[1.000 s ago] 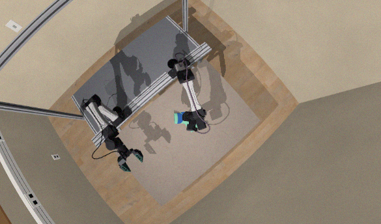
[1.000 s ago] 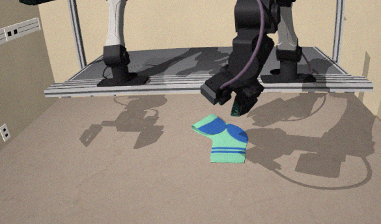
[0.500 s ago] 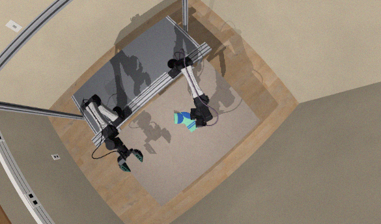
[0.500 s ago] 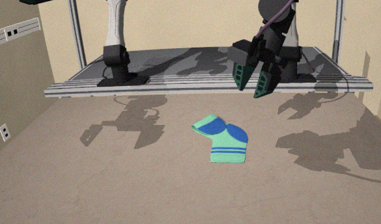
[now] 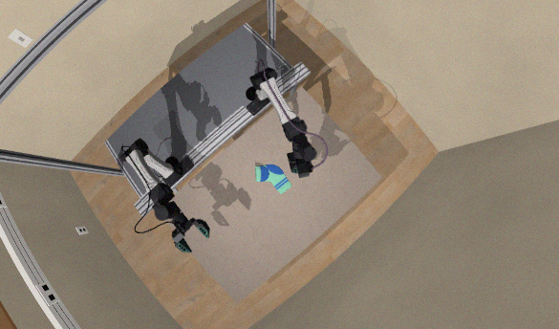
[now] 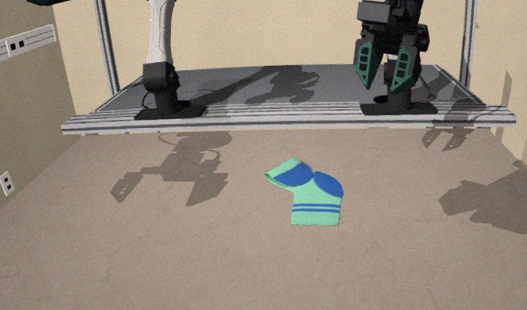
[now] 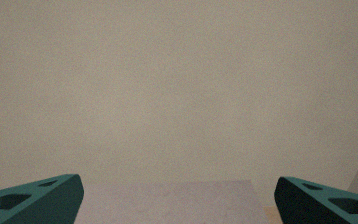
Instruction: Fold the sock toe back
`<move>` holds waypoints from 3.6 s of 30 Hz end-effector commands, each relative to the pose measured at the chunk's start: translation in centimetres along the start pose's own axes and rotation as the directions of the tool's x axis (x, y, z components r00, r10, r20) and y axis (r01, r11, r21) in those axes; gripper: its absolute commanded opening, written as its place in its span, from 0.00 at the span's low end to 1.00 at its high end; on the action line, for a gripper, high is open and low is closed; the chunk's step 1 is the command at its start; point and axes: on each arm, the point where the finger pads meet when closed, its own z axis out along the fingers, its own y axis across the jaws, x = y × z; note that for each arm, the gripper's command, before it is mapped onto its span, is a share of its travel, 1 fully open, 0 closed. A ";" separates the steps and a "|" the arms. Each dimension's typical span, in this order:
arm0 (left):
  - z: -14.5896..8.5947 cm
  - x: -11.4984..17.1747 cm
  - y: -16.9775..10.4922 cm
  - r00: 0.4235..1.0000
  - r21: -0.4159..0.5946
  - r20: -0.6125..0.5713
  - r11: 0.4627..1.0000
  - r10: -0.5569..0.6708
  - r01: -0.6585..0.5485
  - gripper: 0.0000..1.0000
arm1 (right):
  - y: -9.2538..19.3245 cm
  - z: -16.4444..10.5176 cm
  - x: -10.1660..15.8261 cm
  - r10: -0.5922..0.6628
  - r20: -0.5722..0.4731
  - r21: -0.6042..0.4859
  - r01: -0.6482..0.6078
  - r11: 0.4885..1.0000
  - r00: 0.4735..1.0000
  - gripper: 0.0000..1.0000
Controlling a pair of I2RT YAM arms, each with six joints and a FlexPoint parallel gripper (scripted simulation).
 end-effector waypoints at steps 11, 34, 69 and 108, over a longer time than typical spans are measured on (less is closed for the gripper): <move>-8.2 -4.6 4.6 0.936 -0.206 0.351 0.973 -0.024 0.102 0.39 | 0.6 -0.9 -2.7 -0.008 0.063 -0.021 0.009 1.000 0.998 1.00; -22.7 -5.4 8.1 0.664 -0.363 0.746 0.867 0.050 0.342 0.39 | 0.5 -0.5 -1.3 -0.009 0.040 -0.018 0.009 1.000 0.999 1.00; -26.5 -5.5 7.7 0.599 -0.377 0.795 0.852 0.095 0.365 0.39 | 0.6 -0.8 -1.4 -0.009 0.035 -0.022 0.009 1.000 0.999 1.00; -25.1 -4.9 7.7 0.618 -0.366 0.782 0.858 0.074 0.361 0.39 | 0.4 -1.1 -2.6 -0.008 0.059 -0.015 0.009 1.000 0.998 1.00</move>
